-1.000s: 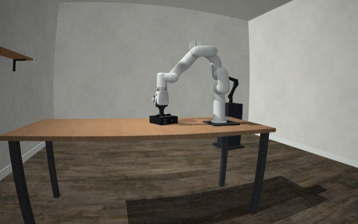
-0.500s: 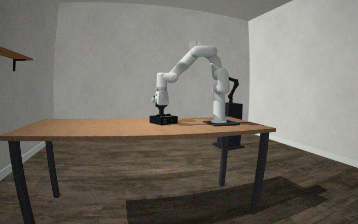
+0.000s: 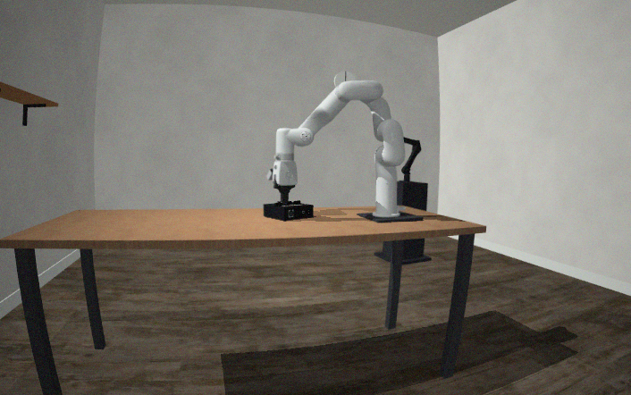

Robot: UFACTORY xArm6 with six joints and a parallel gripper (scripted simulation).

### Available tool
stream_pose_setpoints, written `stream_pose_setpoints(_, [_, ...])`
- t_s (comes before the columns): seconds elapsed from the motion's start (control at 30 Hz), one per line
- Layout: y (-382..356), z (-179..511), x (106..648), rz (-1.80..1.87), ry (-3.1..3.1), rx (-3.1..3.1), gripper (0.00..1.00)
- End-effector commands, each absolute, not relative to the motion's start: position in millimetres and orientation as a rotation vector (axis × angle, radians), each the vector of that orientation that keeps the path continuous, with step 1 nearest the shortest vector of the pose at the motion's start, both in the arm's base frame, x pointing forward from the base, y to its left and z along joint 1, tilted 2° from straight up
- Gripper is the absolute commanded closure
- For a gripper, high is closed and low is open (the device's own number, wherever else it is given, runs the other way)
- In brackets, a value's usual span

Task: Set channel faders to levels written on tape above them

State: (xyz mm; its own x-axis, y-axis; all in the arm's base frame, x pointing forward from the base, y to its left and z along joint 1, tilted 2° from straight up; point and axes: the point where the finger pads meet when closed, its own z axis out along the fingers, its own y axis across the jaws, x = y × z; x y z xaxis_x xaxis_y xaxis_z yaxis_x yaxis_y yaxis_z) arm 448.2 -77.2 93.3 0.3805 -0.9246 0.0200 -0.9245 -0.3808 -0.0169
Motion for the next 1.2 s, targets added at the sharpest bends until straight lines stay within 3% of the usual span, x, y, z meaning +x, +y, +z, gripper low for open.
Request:
stream_pose_setpoints(0.0, [-77.4,94.9,449.7,-0.047,1.745,-2.606,1.00])
stream_pose_setpoints(1.17, [-77.5,86.1,449.9,-0.047,1.745,-2.606,1.00])
